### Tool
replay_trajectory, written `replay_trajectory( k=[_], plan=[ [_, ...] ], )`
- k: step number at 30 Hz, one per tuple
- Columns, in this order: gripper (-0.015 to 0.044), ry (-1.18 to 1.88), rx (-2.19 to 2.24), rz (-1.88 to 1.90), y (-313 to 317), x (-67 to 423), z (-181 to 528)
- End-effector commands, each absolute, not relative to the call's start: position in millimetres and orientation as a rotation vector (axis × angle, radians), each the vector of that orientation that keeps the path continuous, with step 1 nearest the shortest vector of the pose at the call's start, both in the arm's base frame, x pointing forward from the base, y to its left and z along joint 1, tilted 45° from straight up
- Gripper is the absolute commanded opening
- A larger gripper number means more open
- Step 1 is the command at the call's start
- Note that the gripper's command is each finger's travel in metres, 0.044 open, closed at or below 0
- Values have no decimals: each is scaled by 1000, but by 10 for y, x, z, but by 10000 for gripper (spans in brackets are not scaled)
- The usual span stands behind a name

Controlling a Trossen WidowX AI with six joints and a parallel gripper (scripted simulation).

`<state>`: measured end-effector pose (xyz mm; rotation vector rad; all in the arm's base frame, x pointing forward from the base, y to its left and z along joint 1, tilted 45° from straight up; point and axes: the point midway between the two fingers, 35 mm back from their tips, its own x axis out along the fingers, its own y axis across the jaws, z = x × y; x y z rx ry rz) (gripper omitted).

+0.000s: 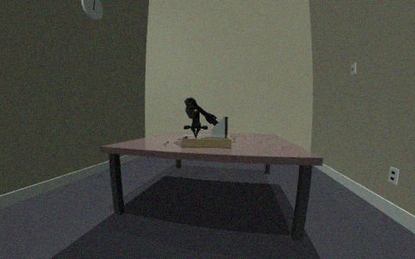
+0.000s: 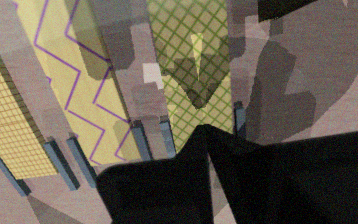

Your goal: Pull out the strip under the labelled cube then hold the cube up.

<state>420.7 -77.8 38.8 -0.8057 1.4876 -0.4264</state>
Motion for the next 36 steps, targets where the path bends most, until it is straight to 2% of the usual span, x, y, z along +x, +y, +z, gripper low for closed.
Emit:
replay_trajectory(
  k=[1, 36],
  plan=[
    [0, 1497, -808, -426, -853, 4186, 324],
    [0, 1497, -809, -427, -933, 4187, 265]
  ],
)
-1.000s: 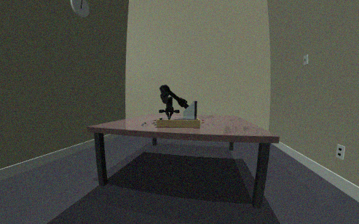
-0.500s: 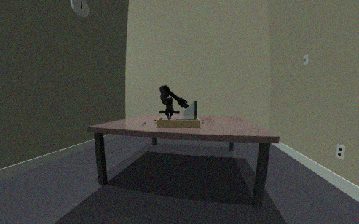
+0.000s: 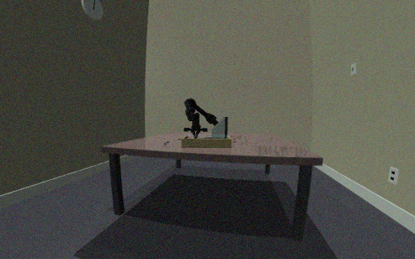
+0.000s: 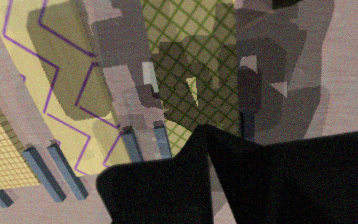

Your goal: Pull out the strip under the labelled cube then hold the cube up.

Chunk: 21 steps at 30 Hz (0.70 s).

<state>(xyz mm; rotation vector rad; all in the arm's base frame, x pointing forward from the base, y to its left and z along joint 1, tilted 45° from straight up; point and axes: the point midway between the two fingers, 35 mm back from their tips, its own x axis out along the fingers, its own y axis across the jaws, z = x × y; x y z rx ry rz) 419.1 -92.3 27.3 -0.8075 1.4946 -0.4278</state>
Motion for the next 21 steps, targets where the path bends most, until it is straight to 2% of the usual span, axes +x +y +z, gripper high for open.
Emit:
replay_trajectory(
  k=[1, 21],
  plan=[
    [0, 1497, -809, -427, -933, 4187, 265],
    [0, 1497, -809, -427, -945, 4194, 252]
  ],
)
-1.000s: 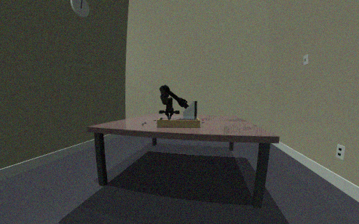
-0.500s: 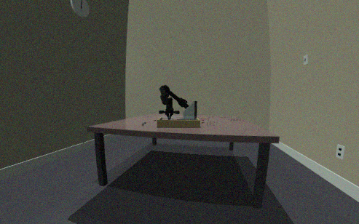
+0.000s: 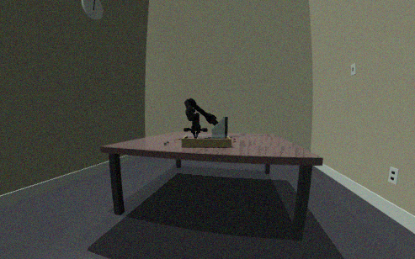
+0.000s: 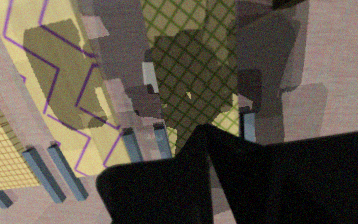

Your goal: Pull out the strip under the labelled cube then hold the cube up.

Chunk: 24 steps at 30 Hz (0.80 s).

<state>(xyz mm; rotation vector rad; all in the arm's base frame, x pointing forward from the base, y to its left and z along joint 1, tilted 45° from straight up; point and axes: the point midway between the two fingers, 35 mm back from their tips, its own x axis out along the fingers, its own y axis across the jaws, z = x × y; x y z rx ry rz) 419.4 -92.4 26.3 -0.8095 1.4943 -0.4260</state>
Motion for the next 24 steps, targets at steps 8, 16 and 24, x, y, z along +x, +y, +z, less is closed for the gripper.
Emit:
replay_trajectory(
  k=[8, 16, 24],
  plan=[
    [0, 1497, -809, -427, -950, 4198, 246],
    [0, 1497, -809, -427, -955, 4203, 240],
    [0, 1497, -809, -427, -959, 4213, 234]
  ],
)
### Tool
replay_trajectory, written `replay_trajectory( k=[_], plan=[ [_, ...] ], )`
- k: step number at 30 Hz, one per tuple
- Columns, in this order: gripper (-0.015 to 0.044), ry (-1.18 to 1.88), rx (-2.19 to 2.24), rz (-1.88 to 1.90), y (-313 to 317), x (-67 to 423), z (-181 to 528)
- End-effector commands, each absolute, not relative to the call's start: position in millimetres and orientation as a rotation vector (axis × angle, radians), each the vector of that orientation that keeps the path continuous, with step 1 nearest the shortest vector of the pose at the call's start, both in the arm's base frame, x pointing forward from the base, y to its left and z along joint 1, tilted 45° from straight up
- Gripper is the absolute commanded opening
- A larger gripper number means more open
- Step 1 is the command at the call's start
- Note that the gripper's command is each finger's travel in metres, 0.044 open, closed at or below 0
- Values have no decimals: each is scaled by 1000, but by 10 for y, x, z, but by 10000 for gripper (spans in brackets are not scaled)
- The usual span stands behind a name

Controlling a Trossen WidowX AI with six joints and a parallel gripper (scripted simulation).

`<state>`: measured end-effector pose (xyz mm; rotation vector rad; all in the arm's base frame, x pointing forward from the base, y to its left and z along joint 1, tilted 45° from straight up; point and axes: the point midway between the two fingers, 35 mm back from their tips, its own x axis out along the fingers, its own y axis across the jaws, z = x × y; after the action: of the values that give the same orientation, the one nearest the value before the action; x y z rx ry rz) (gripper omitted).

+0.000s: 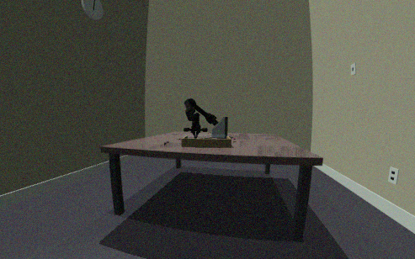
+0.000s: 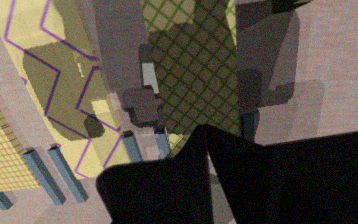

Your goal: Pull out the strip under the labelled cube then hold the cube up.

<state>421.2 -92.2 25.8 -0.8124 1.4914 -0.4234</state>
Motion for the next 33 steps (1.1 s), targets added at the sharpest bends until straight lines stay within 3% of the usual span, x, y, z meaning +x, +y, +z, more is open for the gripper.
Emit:
replay_trajectory(
  k=[1, 33],
  plan=[
    [0, 1497, -809, -427, -960, 4214, 234],
    [0, 1499, -810, -427, -1050, 3871, 262]
  ],
)
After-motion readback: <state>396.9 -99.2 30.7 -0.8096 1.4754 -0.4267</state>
